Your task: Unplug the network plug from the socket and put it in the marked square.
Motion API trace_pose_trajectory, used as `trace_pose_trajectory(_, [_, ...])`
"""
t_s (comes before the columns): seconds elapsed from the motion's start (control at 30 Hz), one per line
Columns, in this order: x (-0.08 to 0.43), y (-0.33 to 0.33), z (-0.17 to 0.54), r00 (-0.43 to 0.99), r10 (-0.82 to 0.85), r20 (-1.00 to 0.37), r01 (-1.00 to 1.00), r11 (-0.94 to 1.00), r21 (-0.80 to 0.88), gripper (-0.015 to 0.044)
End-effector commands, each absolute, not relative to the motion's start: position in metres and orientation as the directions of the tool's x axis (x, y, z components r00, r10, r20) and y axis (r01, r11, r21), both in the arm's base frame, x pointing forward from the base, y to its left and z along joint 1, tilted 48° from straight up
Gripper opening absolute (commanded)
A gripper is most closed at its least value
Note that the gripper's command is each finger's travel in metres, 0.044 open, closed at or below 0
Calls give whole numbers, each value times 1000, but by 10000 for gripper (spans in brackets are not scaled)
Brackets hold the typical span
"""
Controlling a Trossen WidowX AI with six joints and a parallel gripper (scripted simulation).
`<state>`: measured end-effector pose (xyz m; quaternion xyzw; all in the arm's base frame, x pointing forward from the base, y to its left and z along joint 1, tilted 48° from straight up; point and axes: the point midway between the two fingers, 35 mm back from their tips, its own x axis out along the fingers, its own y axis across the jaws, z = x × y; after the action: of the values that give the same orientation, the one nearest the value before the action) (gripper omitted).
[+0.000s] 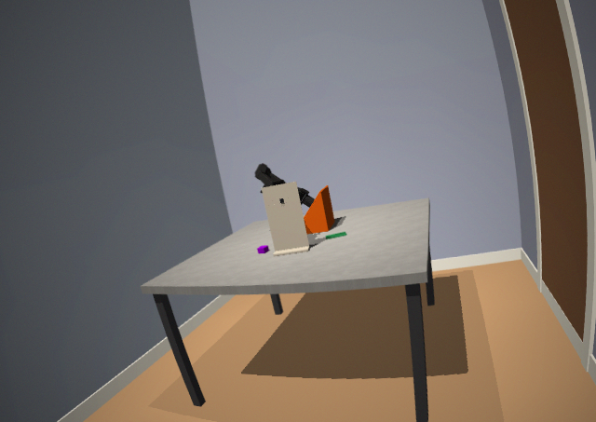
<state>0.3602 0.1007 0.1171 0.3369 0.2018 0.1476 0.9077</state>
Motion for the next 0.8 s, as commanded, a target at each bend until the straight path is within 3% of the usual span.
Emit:
trace_pose_trajectory(0.0, [362,101,117,877,401,-264,-130,728,673,90])
trace_pose_trajectory(0.43, [362,101,117,877,401,-264,-130,728,673,4])
trace_pose_trajectory(0.77, [359,100,117,877,401,-265,-130,728,673,0])
